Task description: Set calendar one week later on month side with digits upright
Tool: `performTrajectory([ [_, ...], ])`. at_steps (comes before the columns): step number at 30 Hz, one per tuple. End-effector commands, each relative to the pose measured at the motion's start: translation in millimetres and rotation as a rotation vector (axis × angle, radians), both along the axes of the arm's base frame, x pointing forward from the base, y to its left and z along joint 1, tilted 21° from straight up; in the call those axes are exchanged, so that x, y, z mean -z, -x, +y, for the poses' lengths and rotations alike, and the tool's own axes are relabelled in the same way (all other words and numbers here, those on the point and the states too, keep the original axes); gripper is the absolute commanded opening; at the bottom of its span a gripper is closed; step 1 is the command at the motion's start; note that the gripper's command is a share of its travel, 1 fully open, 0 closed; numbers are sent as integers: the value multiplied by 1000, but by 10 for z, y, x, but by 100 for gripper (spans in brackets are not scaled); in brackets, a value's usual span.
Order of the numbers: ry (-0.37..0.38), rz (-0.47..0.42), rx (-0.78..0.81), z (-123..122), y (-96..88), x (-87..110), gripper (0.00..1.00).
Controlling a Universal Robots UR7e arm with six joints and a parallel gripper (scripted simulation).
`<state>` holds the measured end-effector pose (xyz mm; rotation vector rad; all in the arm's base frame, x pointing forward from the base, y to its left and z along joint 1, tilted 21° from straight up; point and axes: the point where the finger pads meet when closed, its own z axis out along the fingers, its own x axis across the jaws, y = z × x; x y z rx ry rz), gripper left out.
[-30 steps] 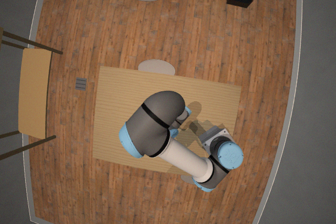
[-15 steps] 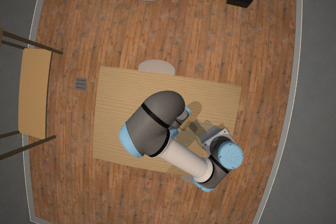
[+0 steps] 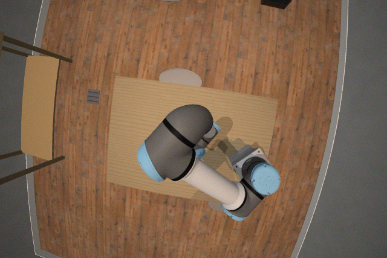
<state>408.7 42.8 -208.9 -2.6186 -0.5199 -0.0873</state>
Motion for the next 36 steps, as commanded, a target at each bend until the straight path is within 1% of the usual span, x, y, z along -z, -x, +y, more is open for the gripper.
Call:
performTrajectory([
  [1, 2, -2, 1, -14, -10, -1, 57],
  [36, 1, -2, 1, -30, -25, 61, 57],
])
